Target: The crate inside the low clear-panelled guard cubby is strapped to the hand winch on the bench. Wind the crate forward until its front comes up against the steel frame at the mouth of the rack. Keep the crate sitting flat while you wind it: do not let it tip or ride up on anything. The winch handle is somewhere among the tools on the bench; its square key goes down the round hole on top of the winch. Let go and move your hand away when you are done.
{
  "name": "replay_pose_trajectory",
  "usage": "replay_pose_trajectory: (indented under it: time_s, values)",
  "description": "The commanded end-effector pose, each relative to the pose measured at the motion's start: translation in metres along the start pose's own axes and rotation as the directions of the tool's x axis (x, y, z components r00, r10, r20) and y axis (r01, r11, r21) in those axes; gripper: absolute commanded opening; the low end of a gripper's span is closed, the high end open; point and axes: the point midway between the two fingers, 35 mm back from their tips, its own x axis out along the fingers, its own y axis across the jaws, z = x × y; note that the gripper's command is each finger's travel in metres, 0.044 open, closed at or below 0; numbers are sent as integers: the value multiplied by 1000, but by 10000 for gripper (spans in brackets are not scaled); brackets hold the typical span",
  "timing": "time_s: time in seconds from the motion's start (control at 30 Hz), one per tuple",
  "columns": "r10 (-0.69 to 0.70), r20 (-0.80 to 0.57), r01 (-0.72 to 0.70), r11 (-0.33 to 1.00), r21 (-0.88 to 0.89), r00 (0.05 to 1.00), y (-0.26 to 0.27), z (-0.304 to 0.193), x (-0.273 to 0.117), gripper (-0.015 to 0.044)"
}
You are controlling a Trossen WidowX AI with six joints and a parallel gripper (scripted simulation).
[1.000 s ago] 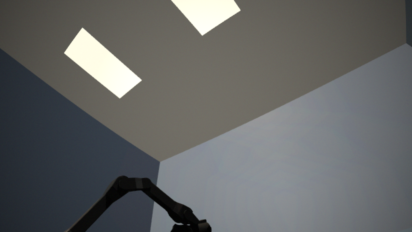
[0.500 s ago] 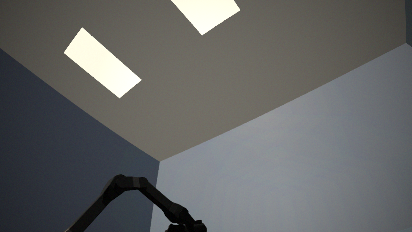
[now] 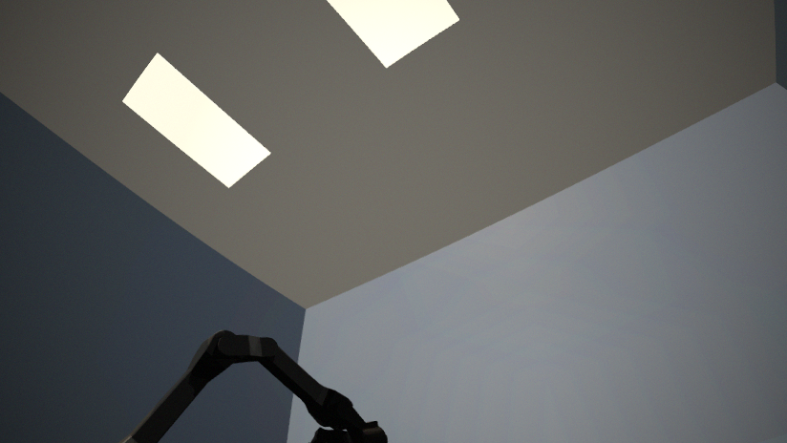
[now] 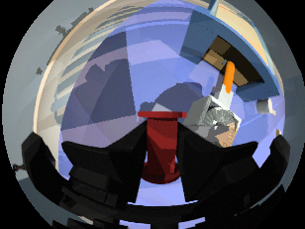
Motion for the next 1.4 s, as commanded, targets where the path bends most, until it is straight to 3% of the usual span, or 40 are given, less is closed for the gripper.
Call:
replay_pose_trajectory:
  time_s: [0.0, 1.37]
  values:
    - [-6, -26, 6, 1000, -26, 1000, 0, -18, -4, 0]
    - [-7, -30, 6, 1000, -28, 1000, -18, -57, -23, 0]
